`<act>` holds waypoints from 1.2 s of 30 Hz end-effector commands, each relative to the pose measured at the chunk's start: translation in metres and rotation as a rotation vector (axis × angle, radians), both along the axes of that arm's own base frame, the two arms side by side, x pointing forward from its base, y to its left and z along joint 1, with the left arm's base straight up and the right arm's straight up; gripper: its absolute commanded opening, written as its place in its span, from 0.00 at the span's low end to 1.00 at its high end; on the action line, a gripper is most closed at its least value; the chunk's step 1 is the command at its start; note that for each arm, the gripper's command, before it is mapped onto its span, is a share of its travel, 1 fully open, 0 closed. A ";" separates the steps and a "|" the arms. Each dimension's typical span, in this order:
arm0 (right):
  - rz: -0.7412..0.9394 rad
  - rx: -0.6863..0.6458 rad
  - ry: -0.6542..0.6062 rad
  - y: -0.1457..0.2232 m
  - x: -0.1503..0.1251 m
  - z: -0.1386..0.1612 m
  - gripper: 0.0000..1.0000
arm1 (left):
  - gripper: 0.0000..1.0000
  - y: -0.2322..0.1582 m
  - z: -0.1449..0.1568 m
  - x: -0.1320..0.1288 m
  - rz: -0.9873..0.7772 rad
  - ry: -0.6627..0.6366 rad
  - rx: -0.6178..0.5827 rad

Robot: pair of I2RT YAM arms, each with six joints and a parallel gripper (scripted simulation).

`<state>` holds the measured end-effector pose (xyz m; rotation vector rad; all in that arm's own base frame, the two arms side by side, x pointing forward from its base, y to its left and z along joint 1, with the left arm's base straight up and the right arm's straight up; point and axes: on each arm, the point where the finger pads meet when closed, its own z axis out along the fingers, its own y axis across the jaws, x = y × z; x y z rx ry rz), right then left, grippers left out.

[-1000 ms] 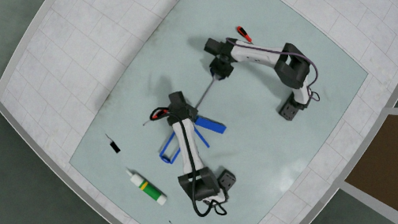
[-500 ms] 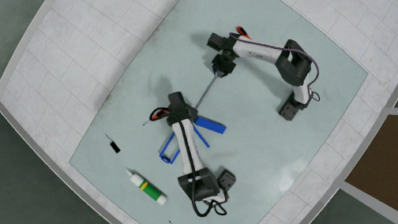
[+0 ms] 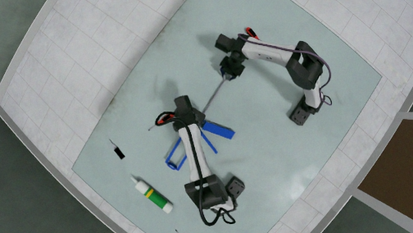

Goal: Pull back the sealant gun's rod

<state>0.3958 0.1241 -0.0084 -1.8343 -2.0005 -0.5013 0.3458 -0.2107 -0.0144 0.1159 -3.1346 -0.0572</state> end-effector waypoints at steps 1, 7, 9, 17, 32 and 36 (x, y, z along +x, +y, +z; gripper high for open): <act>-0.003 0.001 -0.015 -0.002 0.003 0.005 0.31 | 0.52 -0.002 0.000 0.003 -0.003 -0.023 -0.009; -0.002 0.010 -0.048 -0.007 0.004 0.027 0.66 | 0.52 -0.001 0.005 0.003 0.002 -0.014 -0.007; -0.002 0.010 -0.048 -0.007 0.004 0.027 0.66 | 0.52 -0.001 0.005 0.003 0.002 -0.014 -0.007; -0.002 -0.003 -0.014 -0.030 0.007 0.048 0.66 | 0.78 -0.001 0.031 0.009 0.000 -0.050 -0.029; 0.125 -0.049 -0.179 -0.024 0.012 0.059 0.66 | 1.00 0.018 0.031 -0.004 0.028 0.019 0.053; 0.337 -0.111 -0.387 -0.004 -0.001 0.083 0.66 | 1.00 0.016 0.034 -0.001 0.034 0.004 0.032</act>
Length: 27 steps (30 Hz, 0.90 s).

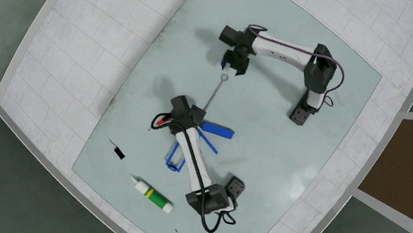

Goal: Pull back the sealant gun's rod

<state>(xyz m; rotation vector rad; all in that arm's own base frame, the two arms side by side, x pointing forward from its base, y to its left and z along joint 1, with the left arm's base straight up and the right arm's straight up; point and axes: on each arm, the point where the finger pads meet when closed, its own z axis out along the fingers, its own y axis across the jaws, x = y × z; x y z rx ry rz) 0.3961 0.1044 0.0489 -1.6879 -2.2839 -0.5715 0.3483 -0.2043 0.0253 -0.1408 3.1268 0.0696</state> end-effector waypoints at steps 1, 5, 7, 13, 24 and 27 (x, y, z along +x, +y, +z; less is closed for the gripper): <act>0.212 -0.058 -0.251 0.020 -0.007 0.032 0.66 | 1.00 0.010 -0.004 -0.003 0.019 0.017 0.022; 0.378 -0.109 -0.416 0.036 -0.024 0.052 0.66 | 1.00 0.008 -0.004 -0.004 0.014 0.018 0.022; 0.378 -0.109 -0.416 0.036 -0.024 0.052 0.66 | 1.00 0.008 -0.004 -0.004 0.014 0.018 0.022; 0.622 -0.193 -0.671 0.056 -0.054 0.079 0.66 | 1.00 0.008 -0.004 -0.004 0.014 0.018 0.022; 0.914 -0.320 -1.013 0.074 -0.098 0.108 0.66 | 1.00 0.008 -0.004 -0.004 0.014 0.018 0.022; 1.027 -0.392 -1.168 0.078 -0.115 0.118 0.66 | 1.00 0.008 -0.004 -0.004 0.014 0.018 0.022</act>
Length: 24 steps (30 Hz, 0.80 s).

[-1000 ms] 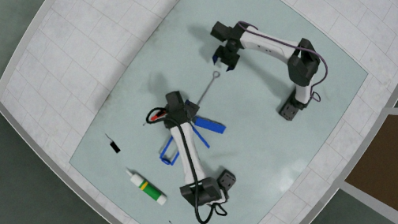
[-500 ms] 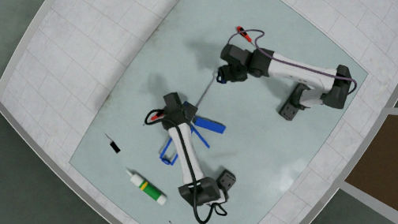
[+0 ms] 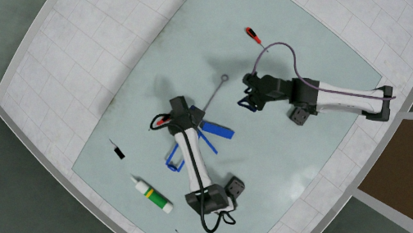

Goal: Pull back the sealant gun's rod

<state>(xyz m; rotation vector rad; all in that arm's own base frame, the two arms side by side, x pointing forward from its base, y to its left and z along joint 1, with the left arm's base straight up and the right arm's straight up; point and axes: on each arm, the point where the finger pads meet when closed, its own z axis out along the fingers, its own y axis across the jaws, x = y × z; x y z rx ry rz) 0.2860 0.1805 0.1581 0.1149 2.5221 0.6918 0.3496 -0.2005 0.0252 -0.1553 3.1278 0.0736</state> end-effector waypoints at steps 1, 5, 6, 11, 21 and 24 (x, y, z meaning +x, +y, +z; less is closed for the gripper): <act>0.138 -0.070 -0.246 0.004 -0.011 0.011 0.66 | 1.00 0.005 -0.004 -0.005 0.005 0.016 0.019; 0.241 -0.112 -0.412 0.006 -0.034 0.017 0.66 | 1.00 0.005 -0.004 -0.005 0.005 0.016 0.019; 0.262 -0.119 -0.446 0.007 -0.039 0.018 0.66 | 1.00 0.005 -0.004 -0.005 0.005 0.016 0.019; 0.342 -0.139 -0.575 0.008 -0.062 0.016 0.66 | 1.00 0.005 -0.004 -0.005 0.005 0.016 0.019; 0.369 -0.140 -0.552 0.009 -0.071 0.003 0.66 | 1.00 0.005 -0.004 -0.005 0.005 0.016 0.019; 0.369 -0.140 -0.552 0.009 -0.070 0.003 0.66 | 1.00 0.005 -0.004 -0.005 0.005 0.016 0.019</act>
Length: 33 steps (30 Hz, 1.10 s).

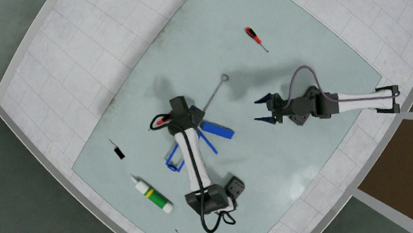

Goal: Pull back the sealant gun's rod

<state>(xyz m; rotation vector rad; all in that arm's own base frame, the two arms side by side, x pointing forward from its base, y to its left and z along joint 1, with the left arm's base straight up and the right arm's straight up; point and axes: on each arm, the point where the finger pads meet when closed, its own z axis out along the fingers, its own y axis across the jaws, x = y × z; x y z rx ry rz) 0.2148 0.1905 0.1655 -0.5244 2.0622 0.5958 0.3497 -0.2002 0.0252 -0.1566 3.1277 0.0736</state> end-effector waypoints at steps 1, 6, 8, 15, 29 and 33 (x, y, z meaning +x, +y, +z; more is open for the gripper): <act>-0.001 -0.011 -0.011 -0.001 0.001 -0.004 0.66 | 1.00 0.004 -0.004 -0.005 0.004 0.016 0.019; -0.001 -0.011 -0.011 -0.001 0.001 -0.004 0.66 | 1.00 0.002 0.003 -0.001 0.001 -0.004 0.007; -0.004 -0.001 -0.022 -0.001 0.003 0.002 0.66 | 1.00 0.002 0.003 -0.001 0.001 -0.004 0.007; -0.001 -0.013 -0.009 -0.001 0.000 -0.006 0.66 | 1.00 0.004 -0.003 -0.002 0.001 -0.010 0.013; -0.001 -0.013 -0.009 -0.001 0.000 -0.006 0.66 | 1.00 0.010 -0.032 -0.006 0.000 0.015 0.026; -0.001 -0.013 -0.009 -0.001 0.000 -0.006 0.66 | 1.00 0.011 -0.038 -0.006 0.000 0.015 0.026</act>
